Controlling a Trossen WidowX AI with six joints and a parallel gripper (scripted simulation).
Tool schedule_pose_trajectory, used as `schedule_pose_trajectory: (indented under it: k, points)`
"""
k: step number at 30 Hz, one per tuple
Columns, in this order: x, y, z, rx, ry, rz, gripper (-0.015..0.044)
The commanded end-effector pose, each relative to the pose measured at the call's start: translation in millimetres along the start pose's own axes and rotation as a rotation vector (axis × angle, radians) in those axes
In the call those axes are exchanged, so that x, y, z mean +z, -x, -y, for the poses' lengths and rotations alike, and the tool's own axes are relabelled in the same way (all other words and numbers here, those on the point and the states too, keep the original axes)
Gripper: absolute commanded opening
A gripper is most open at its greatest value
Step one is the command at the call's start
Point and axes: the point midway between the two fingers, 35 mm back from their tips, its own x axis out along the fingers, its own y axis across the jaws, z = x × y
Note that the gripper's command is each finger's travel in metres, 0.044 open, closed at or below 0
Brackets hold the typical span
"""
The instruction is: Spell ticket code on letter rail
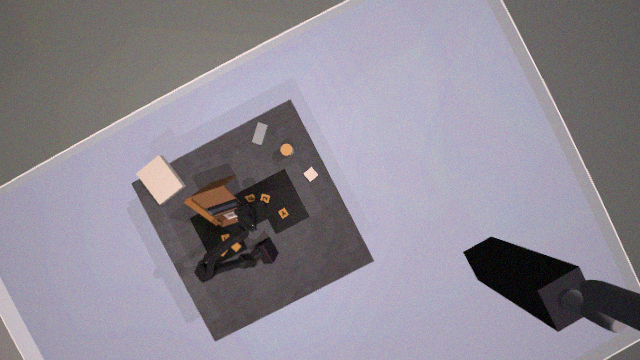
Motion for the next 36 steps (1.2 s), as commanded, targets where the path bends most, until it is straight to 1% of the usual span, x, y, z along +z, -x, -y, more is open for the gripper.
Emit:
schedule_pose_trajectory:
  k: [1,36]
  points:
    - [2,2,-3,-0.004,0.002,0.006,0.0]
    - [3,2,-21,-0.003,0.001,0.005,0.0]
